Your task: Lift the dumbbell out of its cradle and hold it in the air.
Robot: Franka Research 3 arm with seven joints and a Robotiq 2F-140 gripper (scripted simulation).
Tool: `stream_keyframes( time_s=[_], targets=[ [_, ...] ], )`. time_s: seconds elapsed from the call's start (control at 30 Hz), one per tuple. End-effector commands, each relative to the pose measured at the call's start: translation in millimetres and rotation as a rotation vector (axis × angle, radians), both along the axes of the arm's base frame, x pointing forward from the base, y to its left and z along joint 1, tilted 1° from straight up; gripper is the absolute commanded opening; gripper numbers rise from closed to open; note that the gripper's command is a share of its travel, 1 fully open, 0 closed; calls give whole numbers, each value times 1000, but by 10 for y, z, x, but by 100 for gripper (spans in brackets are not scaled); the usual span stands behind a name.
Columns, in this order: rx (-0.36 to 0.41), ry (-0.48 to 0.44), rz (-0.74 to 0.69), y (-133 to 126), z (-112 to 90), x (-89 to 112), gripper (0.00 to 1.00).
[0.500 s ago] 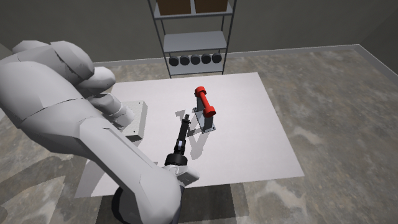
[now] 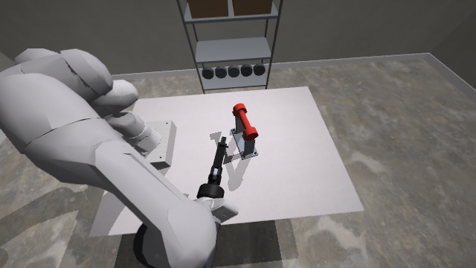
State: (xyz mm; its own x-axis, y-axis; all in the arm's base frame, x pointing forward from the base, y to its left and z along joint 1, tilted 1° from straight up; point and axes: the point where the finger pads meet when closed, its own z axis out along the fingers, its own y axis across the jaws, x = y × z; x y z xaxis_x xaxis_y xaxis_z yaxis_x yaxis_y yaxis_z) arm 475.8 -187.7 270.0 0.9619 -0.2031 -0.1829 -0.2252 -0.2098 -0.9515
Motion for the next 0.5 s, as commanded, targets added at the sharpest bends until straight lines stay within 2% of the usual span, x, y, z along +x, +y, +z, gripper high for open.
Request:
stream_keyframes(
  time_s=[0.0,0.17,0.27,0.37,0.47],
  targets=[
    [0,0,0,0,1,0,100],
    [-6,9,5,18,1,4,100],
    [-32,46,23,88,-1,16,100],
    [-90,122,59,228,0,40,100],
    [-195,235,102,432,13,76,100]
  ],
)
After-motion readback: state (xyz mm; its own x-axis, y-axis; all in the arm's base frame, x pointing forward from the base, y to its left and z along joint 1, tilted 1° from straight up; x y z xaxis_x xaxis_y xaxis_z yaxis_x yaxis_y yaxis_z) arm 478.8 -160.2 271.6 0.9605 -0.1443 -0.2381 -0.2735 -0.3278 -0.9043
